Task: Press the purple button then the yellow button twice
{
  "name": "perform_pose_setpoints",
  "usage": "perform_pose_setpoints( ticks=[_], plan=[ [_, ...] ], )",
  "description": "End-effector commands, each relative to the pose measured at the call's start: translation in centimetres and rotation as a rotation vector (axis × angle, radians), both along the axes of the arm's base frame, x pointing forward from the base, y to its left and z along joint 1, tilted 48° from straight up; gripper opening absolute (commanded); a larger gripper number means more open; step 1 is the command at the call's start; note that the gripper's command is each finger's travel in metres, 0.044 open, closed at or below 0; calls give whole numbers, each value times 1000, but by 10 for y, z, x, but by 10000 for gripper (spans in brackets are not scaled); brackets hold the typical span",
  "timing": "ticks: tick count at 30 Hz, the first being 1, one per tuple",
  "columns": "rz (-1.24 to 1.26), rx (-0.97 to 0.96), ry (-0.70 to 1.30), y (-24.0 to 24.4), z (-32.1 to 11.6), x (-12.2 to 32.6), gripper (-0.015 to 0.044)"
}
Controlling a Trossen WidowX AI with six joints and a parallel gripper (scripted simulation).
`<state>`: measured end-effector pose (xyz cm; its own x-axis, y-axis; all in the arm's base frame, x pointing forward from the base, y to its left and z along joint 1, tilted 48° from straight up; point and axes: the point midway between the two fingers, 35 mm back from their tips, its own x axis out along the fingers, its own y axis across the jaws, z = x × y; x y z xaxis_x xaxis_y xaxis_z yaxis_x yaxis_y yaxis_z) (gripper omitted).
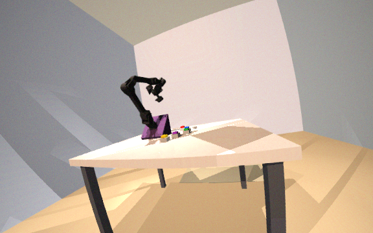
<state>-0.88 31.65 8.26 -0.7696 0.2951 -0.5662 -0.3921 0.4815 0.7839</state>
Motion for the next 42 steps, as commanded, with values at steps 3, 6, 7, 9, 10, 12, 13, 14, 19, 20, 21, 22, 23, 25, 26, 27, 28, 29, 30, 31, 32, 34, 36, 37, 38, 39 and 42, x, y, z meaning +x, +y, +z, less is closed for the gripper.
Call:
perform_pose_setpoints(
  ticks=[3, 6, 7, 9, 10, 12, 13, 14, 19, 20, 21, 22, 23, 25, 26, 27, 28, 29, 30, 31, 32, 34, 36, 37, 38, 39, 42],
  plan=[
    [-81, -102, -110, -11, -14, 33, 400],
    [-221, -307, -299, -46, -33, 92, 400],
    [-253, -361, -342, -56, -37, 105, 400],
    [-317, -479, -430, -82, -42, 133, 400],
    [-346, -539, -472, -96, -43, 146, 400],
    [-397, -655, -546, -125, -44, 168, 400],
    [-419, -712, -581, -139, -43, 178, 400],
    [-439, -770, -614, -154, -42, 187, 400],
    [-514, -1070, -768, -233, -27, 223, 400],
    [-523, -1132, -796, -250, -22, 228, 400],
    [-529, -1195, -823, -266, -16, 233, 400],
    [-533, -1257, -850, -282, -10, 237, 400],
    [-535, -1320, -875, -298, -3, 240, 400],
    [-530, -1444, -924, -330, 12, 245, 400],
    [-524, -1495, -943, -342, 19, 246, 400],
    [-521, -1516, -950, -347, 21, 246, 400],
    [-521, -1519, -951, -348, 22, 247, 400],
    [-521, -1519, -951, -348, 22, 247, 400],
    [-521, -1519, -951, -348, 22, 247, 400],
    [-521, -1519, -951, -348, 22, 247, 400],
    [-521, -1519, -951, -348, 22, 247, 400],
    [-521, -1519, -951, -348, 22, 247, 400],
    [-522, -1517, -952, -356, 15, 247, 348],
    [-522, -1515, -952, -365, 6, 246, 321],
    [-522, -1516, -952, -377, -5, 245, 295],
    [-522, -1518, -953, -386, -13, 243, 269],
    [-521, -1521, -953, -394, -19, 241, 190]
  ],
)
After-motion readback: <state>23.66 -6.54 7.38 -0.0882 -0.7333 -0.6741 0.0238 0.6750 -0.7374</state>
